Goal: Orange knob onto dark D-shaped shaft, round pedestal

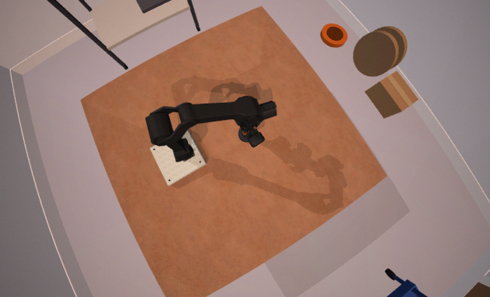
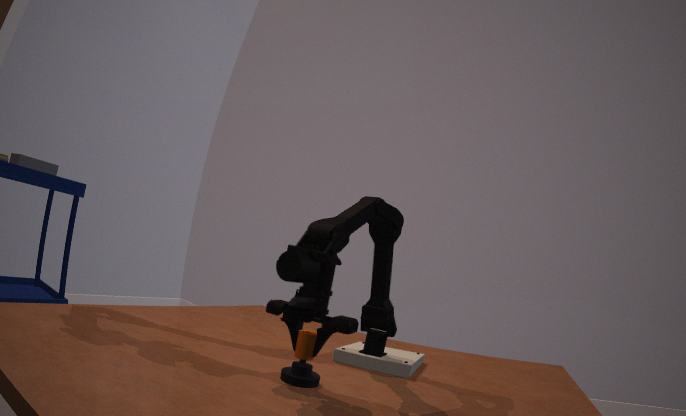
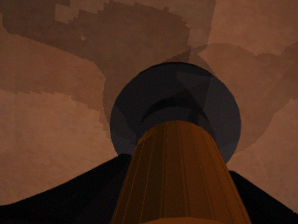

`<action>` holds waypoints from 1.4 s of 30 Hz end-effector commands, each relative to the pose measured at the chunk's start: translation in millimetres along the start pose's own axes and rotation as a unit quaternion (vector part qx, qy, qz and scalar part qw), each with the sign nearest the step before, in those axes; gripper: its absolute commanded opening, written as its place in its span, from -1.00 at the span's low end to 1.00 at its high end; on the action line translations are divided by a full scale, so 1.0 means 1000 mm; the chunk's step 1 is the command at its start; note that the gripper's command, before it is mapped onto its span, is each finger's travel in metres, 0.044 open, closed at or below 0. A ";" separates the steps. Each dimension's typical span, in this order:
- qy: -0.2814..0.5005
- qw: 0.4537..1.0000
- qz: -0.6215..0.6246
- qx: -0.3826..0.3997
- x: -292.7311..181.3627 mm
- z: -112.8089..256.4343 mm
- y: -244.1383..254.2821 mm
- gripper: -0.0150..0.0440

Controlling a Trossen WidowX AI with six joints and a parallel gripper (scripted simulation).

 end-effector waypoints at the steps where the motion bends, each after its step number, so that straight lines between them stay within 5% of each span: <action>1: -0.001 1.000 0.004 -0.001 0.000 0.000 0.000 -0.49; 42: -0.001 1.000 0.012 -0.001 0.000 -0.002 0.000 -0.49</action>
Point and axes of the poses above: the point midway between the two fingers, 35 mm back from their tips, its own z axis back along the fingers, its own y axis across the jaws, x = y × z, the point moved 10 cm from there along z, back along the fingers, and after that the axes turned 14 degrees about -z, right-handed, at the moved point
